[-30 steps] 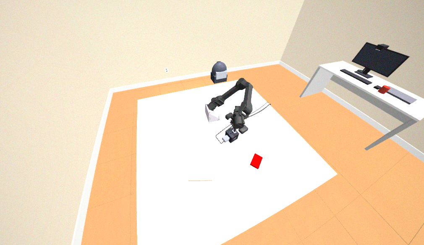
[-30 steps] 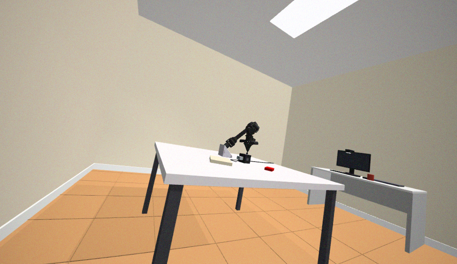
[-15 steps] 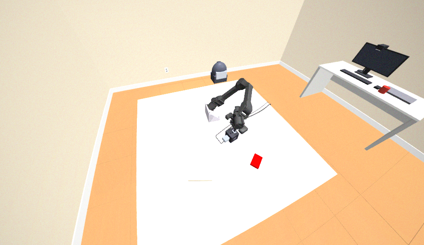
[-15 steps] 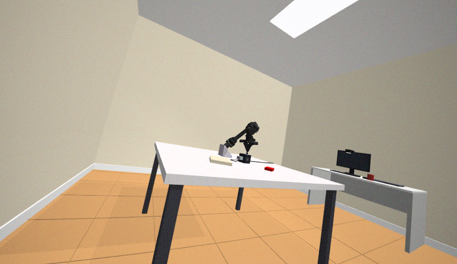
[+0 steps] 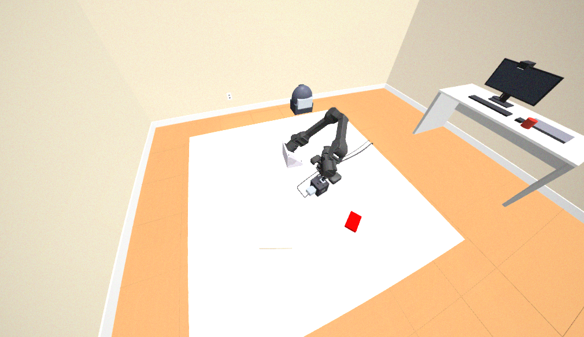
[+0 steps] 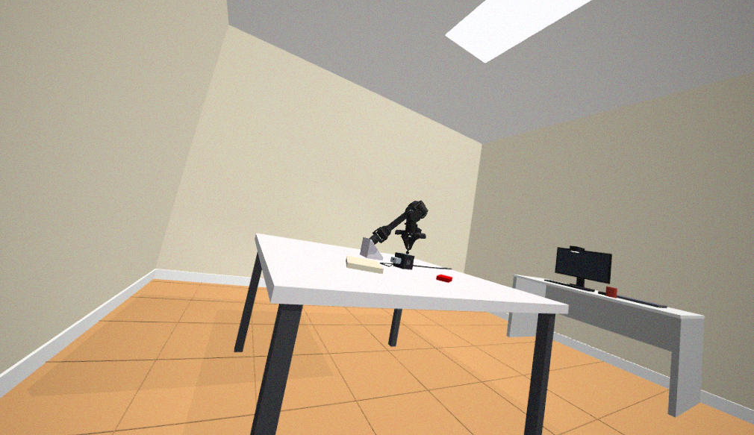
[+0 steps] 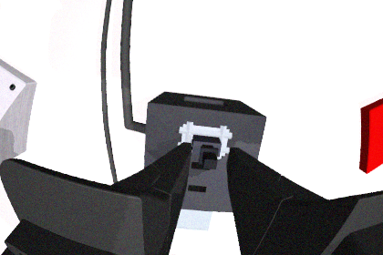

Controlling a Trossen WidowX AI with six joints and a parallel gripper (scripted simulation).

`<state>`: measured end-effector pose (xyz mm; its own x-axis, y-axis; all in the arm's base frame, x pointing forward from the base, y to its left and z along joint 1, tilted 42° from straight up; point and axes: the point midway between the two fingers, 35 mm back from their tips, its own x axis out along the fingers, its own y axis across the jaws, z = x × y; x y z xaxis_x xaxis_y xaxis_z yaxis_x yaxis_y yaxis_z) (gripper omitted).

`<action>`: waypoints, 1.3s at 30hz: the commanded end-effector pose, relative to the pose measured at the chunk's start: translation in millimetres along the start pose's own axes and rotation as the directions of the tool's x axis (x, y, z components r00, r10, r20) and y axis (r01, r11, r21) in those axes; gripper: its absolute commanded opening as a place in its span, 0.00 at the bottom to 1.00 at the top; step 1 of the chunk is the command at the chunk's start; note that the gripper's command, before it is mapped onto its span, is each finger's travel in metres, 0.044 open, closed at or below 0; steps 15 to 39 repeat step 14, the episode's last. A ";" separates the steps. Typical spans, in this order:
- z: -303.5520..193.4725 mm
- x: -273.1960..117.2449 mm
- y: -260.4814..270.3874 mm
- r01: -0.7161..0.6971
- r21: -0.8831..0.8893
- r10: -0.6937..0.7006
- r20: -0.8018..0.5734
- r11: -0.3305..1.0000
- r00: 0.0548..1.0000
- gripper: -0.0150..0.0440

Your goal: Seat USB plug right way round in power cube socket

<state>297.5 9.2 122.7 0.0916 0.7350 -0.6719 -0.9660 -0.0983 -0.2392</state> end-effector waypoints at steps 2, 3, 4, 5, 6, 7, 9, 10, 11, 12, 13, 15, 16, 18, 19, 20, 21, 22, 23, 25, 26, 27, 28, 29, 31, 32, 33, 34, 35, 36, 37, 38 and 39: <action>0.0 0.0 0.0 0.000 0.000 0.000 0.000 1.000 1.000 0.42; 0.1 -1.0 0.0 0.000 0.000 0.000 0.000 1.000 1.000 0.42; 0.2 -2.0 0.0 0.000 0.000 0.000 0.000 1.000 1.000 0.42; 0.3 -3.0 0.0 0.000 0.000 0.000 0.000 1.000 1.000 0.42; 0.4 -4.0 0.0 0.000 0.000 0.000 0.000 1.000 1.000 0.42; 0.5 -5.0 0.0 0.000 0.000 0.000 0.000 1.000 1.000 0.42; 0.7 -6.9 0.0 0.000 0.000 0.000 0.000 1.000 1.000 0.42; 0.7 -7.9 0.0 0.000 0.000 0.000 0.000 1.000 1.000 0.42; 0.8 -8.9 0.0 0.000 0.000 0.000 0.000 1.000 1.000 0.42; 0.9 -9.9 0.0 0.000 0.000 0.000 0.000 1.000 1.000 0.42; 1.0 -10.9 0.0 0.000 0.000 0.000 0.000 1.000 1.000 0.42; 1.1 -11.9 0.0 0.000 0.000 0.000 0.000 1.000 1.000 0.42; 1.1 -11.9 0.0 0.000 0.000 0.000 0.000 1.000 1.000 0.42; 1.1 -11.9 0.0 0.000 0.000 0.000 0.000 1.000 1.000 0.42; 1.1 -11.9 0.0 0.000 0.000 0.000 0.000 1.000 1.000 0.42; 1.1 -11.9 0.0 0.000 0.000 0.000 0.000 1.000 1.000 0.42; 1.1 -11.9 0.0 0.000 0.000 0.000 0.000 1.000 1.000 0.42; 1.1 -11.9 0.0 0.000 0.000 0.000 0.000 1.000 1.000 0.42; 1.1 -11.9 0.0 0.000 0.000 0.000 0.000 1.000 1.000 0.42; 1.1 -11.9 0.0 0.000 0.000 0.000 0.000 1.000 1.000 0.42; 1.1 -11.9 0.0 0.000 0.000 0.000 0.000 1.000 1.000 0.42; 1.1 -11.9 0.0 0.000 0.000 0.000 0.000 1.000 1.000 0.42; 1.1 -11.9 0.0 0.000 0.000 0.000 0.000 1.000 1.000 0.42; 1.1 -11.9 0.0 0.000 0.000 0.000 0.000 1.000 1.000 0.42; 1.1 -11.9 0.0 0.000 0.000 0.000 0.000 1.000 1.000 0.42; 1.1 -11.9 0.0 0.000 0.000 0.000 0.000 1.000 1.000 0.42; 1.1 -11.9 0.0 0.000 0.000 0.000 0.000 1.000 1.000 0.42; 1.1 -11.9 0.0 0.000 0.000 0.000 0.000 1.000 1.000 0.42; 1.1 -11.9 0.0 0.000 0.000 0.000 0.000 1.000 1.000 0.42; 1.1 -11.9 0.0 0.000 0.000 0.000 0.000 1.000 1.000 0.42; 1.1 -11.9 0.0 0.000 0.000 0.000 0.000 1.000 1.000 0.42; 1.1 -11.9 0.0 0.000 0.000 0.000 0.000 1.000 1.000 0.42; 1.1 -11.9 0.0 0.000 0.000 0.000 0.000 1.000 1.000 0.42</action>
